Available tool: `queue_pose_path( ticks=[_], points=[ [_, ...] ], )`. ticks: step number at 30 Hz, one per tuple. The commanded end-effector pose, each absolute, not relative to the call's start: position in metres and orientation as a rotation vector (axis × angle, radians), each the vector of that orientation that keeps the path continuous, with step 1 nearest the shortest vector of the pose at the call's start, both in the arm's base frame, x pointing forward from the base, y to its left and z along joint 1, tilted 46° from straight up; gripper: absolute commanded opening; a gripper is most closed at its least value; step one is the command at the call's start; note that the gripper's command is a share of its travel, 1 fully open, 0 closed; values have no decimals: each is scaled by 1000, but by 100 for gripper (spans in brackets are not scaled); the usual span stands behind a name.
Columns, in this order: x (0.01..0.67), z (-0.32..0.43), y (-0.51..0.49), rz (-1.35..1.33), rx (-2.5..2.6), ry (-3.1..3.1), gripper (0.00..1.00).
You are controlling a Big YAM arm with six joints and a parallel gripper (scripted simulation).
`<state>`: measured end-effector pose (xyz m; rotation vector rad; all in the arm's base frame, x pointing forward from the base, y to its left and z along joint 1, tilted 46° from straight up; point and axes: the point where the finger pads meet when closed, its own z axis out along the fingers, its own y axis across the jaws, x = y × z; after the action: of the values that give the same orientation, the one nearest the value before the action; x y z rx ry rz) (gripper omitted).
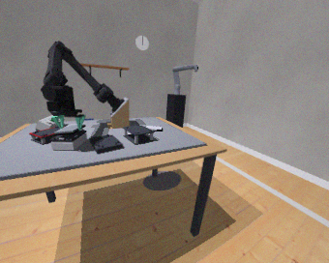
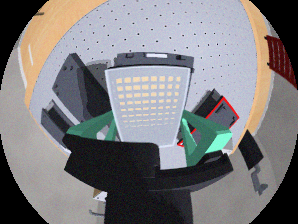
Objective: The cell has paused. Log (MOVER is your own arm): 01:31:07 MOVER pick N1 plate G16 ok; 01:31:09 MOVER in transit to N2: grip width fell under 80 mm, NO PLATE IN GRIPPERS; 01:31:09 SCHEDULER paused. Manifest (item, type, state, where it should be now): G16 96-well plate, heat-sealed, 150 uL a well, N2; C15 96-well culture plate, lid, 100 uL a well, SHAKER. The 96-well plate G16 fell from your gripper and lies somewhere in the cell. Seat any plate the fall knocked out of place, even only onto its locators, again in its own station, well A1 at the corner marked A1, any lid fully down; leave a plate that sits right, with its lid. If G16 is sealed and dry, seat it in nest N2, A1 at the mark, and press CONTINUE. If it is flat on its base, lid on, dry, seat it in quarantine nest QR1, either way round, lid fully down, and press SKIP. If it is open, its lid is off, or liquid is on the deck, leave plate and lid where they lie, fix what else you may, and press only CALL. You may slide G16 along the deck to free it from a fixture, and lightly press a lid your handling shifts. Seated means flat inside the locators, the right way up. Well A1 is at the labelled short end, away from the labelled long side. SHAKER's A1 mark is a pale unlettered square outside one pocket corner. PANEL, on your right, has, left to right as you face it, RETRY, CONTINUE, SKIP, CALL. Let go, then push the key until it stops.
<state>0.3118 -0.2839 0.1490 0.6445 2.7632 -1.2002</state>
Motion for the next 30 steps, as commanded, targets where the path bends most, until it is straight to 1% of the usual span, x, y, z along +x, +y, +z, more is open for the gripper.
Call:
queue_pose_path(
  ticks=[1,8,9,14,30],
  points=[
    [330,173,-279,-1195,647,2705,0],
    [330,181,-274,-1194,650,2695,0],
    [331,171,-274,-1196,640,2725,0],
    [331,187,-269,-1193,650,2695,0],
    [328,179,-273,-1198,661,2718,0]
  ],
)
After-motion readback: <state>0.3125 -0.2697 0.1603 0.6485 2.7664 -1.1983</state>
